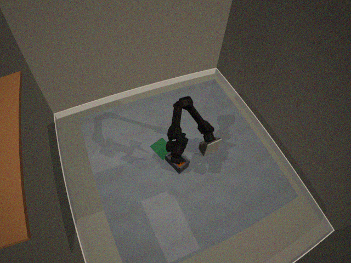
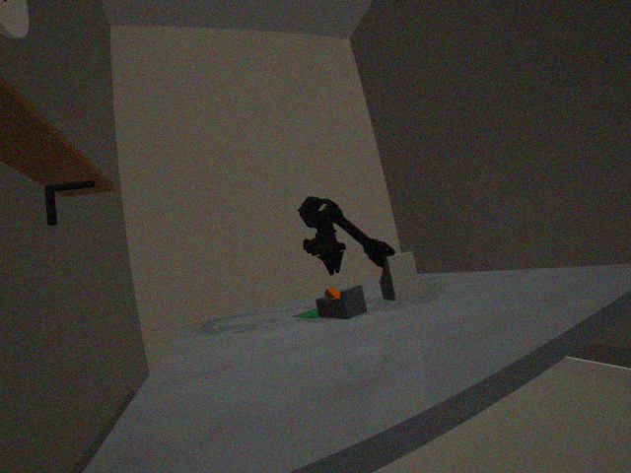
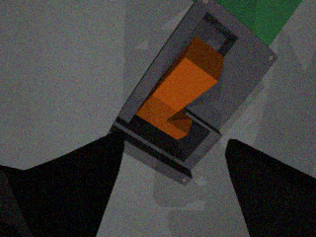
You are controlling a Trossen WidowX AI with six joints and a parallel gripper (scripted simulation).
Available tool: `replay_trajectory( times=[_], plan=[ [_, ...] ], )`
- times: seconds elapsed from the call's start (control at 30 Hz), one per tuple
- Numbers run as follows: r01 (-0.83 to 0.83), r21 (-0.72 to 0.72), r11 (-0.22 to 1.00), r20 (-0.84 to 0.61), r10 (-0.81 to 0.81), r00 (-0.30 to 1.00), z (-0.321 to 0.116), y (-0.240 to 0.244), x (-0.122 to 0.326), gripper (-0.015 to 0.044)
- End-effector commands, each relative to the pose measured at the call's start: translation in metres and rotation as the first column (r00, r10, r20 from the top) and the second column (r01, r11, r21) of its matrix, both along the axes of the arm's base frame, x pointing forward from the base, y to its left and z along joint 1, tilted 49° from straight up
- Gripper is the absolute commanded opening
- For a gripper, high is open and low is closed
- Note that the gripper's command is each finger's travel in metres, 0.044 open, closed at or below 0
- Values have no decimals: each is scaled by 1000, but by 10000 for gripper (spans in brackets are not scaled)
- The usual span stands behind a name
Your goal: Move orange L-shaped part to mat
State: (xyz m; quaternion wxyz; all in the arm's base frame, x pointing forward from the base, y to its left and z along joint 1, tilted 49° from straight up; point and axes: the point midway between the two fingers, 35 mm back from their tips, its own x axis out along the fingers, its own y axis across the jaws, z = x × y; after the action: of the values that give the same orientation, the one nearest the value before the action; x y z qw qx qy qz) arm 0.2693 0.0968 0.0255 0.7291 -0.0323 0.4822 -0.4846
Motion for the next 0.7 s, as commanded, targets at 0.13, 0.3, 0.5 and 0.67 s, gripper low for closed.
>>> replay_trajectory(
  times=[0.13, 0.3, 0.5, 0.67],
  plan=[
    [324, 99, 941, 368, -337, 866, 22, -15, 10, 280],
    [324, 99, 941, 368, -337, 866, 21, -16, 10, 280],
    [324, 99, 941, 369, -337, 866, 5, -35, 12, 280],
    [324, 98, 941, 369, -337, 866, 1, -39, 13, 280]
  ],
)
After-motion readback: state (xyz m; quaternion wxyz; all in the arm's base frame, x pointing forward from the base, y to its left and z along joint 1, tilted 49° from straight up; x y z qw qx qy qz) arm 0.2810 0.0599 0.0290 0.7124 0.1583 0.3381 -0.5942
